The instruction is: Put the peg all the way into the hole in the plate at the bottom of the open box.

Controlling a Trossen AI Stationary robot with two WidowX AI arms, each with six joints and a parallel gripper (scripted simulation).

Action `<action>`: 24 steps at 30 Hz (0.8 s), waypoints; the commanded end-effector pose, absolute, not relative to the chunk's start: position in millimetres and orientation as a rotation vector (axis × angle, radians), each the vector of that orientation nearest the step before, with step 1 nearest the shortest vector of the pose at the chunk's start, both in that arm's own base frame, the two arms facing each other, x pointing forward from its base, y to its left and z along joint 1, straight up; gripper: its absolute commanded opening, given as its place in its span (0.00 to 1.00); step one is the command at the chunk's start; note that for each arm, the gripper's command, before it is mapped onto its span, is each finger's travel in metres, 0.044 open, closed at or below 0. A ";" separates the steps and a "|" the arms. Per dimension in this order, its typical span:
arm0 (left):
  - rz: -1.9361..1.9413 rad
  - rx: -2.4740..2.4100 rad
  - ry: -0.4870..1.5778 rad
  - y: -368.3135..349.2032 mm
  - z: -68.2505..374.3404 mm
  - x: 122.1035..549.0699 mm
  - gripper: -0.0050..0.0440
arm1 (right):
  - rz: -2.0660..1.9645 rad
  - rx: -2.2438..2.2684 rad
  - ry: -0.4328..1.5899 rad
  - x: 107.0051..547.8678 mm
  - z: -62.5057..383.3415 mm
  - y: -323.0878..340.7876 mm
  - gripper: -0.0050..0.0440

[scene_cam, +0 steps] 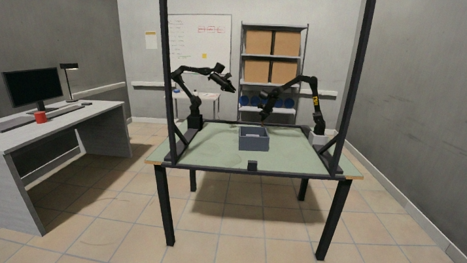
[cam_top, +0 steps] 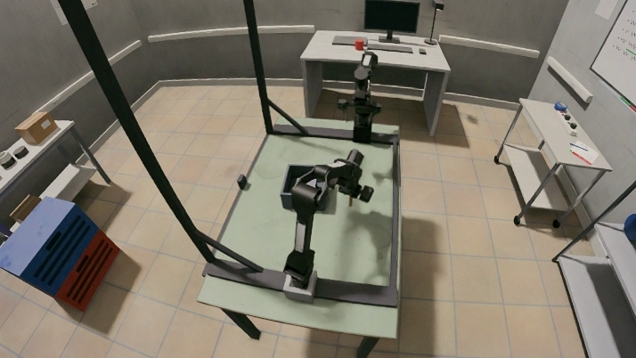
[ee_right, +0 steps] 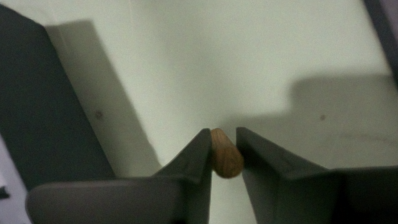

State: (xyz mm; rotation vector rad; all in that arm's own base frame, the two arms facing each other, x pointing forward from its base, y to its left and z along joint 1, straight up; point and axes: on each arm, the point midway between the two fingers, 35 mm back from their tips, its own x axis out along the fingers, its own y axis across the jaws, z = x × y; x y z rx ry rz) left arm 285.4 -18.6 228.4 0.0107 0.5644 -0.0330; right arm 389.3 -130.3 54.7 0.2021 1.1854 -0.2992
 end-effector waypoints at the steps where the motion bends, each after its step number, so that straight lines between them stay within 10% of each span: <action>1: -0.043 0.017 0.541 -18.2 240.4 287.3 1.00 | -0.304 0.193 1.176 399.1 67.1 -124.4 0.15; 24: -0.749 0.250 0.561 -31.8 233.1 274.6 1.00 | -0.257 0.161 1.111 472.9 135.2 60.0 0.15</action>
